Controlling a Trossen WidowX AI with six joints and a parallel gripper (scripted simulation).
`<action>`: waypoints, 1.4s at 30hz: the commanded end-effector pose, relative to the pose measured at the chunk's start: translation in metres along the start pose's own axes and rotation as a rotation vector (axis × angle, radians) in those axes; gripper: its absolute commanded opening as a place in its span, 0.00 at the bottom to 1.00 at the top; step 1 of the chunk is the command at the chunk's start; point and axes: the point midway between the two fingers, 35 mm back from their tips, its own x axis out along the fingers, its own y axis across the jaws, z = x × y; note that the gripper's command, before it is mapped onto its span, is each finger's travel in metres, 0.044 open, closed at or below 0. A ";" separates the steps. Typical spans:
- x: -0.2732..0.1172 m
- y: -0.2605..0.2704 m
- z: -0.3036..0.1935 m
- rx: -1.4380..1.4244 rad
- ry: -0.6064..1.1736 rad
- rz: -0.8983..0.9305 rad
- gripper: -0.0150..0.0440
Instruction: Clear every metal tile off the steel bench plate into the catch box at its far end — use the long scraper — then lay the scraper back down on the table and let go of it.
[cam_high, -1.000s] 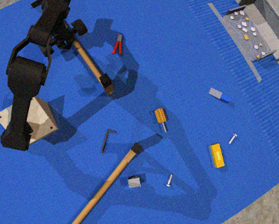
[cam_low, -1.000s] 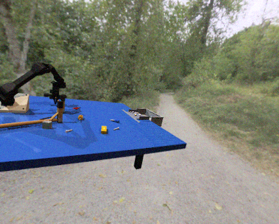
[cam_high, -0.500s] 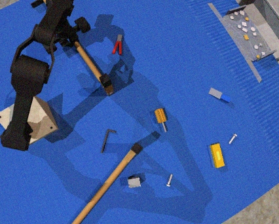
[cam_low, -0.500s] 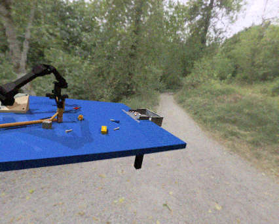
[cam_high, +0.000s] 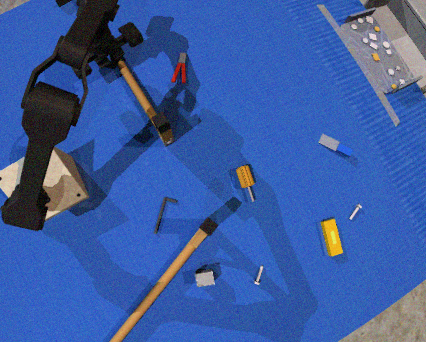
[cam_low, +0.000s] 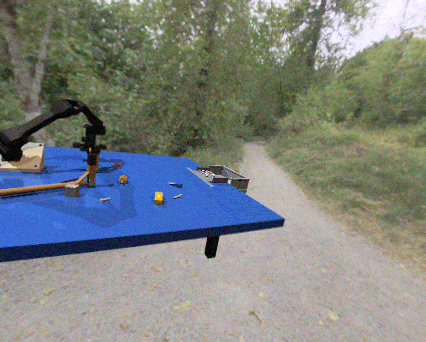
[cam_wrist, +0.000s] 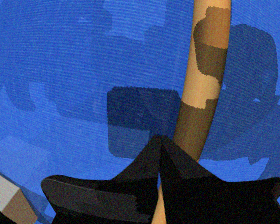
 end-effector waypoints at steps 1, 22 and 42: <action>0.000 -0.007 0.000 0.000 0.001 -0.007 0.25; 0.000 -0.028 -0.002 0.001 0.002 -0.008 0.25; 0.001 -0.048 -0.005 0.002 0.004 -0.009 0.25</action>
